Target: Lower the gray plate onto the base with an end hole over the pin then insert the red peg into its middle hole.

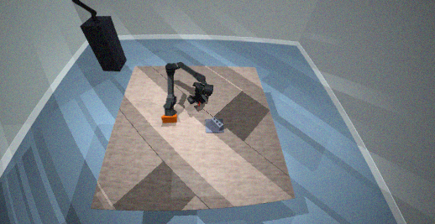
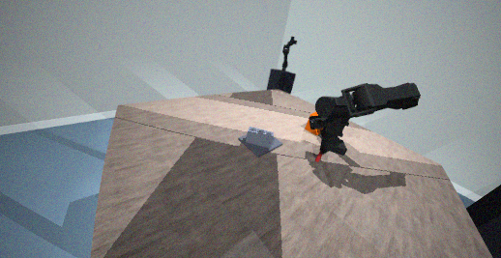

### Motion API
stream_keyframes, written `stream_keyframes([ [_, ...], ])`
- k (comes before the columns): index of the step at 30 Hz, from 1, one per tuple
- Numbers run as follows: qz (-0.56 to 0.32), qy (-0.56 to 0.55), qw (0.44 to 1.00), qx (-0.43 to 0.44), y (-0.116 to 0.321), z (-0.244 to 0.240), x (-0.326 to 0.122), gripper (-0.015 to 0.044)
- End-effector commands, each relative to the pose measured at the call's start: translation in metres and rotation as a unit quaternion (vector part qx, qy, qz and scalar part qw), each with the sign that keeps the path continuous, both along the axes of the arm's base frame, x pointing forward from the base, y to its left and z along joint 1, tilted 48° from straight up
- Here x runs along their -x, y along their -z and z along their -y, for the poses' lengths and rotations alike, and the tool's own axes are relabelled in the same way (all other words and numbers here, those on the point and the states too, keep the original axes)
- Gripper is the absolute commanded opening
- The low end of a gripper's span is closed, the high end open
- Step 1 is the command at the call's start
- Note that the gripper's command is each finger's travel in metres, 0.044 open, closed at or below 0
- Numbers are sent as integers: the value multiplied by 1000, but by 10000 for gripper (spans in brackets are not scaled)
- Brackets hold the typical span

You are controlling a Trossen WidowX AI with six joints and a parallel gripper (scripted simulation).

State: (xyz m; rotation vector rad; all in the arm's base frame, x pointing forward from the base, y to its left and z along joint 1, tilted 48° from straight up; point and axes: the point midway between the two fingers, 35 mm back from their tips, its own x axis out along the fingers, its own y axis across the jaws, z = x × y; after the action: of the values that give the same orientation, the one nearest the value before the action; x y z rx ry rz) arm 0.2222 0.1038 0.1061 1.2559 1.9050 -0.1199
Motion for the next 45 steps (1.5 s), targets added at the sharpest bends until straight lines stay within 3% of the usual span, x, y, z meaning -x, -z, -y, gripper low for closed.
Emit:
stream_keyframes([
  [1,-2,2,1000,-2,0,0,0,0],
  [28,-21,64,998,13,-55,57,-11,0],
  [45,-18,48,999,10,-35,70,-49,0],
])
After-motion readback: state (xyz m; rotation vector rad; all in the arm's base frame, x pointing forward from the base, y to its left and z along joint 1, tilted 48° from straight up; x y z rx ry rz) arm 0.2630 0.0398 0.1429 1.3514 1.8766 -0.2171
